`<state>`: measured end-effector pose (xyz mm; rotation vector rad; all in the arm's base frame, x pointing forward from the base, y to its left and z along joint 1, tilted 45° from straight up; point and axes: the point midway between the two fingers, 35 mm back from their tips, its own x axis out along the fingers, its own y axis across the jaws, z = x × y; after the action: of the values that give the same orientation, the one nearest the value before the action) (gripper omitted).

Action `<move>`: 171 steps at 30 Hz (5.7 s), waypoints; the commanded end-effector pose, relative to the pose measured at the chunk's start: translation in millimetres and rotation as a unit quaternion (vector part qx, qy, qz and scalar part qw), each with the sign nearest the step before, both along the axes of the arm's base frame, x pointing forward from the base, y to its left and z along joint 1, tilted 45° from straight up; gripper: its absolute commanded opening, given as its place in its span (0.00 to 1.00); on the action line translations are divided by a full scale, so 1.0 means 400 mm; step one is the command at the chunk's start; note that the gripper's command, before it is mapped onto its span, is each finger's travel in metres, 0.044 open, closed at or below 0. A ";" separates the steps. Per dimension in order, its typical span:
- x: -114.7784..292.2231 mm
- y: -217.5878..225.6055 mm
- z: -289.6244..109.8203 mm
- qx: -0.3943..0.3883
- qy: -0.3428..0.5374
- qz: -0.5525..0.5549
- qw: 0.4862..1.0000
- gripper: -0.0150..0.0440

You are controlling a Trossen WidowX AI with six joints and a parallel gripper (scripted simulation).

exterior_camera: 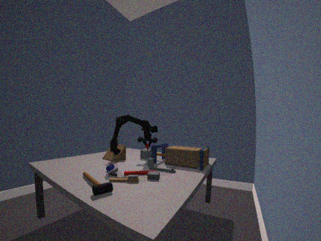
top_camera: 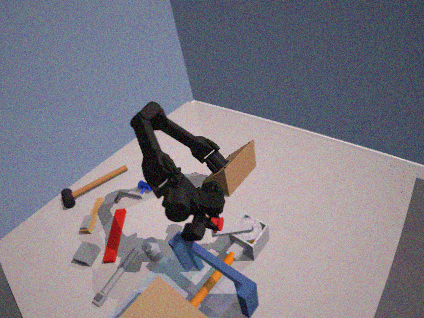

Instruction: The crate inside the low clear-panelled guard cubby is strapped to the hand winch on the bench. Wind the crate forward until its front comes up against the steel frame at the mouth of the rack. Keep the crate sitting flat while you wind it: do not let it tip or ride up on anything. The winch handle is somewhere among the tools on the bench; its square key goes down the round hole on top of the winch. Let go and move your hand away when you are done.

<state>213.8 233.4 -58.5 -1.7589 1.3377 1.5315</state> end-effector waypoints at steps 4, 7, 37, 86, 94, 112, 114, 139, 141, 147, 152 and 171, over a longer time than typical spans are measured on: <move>0.027 0.021 -0.024 0.003 -0.008 0.003 1.000 0.25; 0.031 0.028 -0.029 0.003 -0.008 0.003 1.000 0.25; 0.059 0.096 -0.085 0.004 -0.009 0.003 1.000 0.25; 0.031 0.201 -0.186 0.006 -0.009 0.003 1.000 0.25; 0.018 0.216 -0.201 0.006 -0.009 0.003 1.000 0.25; -0.018 0.244 -0.233 0.007 -0.008 0.003 1.000 0.25; -0.023 0.247 -0.237 0.007 -0.008 0.003 1.000 0.25; -0.085 0.272 -0.271 0.008 -0.008 0.003 1.000 0.25; -0.091 0.274 -0.273 0.008 -0.008 0.003 1.000 0.25; -0.109 0.277 -0.279 0.008 -0.007 0.003 1.000 0.25; -0.124 0.280 -0.284 0.008 -0.007 0.003 1.000 0.25; -0.162 0.282 -0.293 0.009 -0.007 0.003 1.000 0.25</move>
<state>174.3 345.6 -168.9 -1.7764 1.2853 1.4654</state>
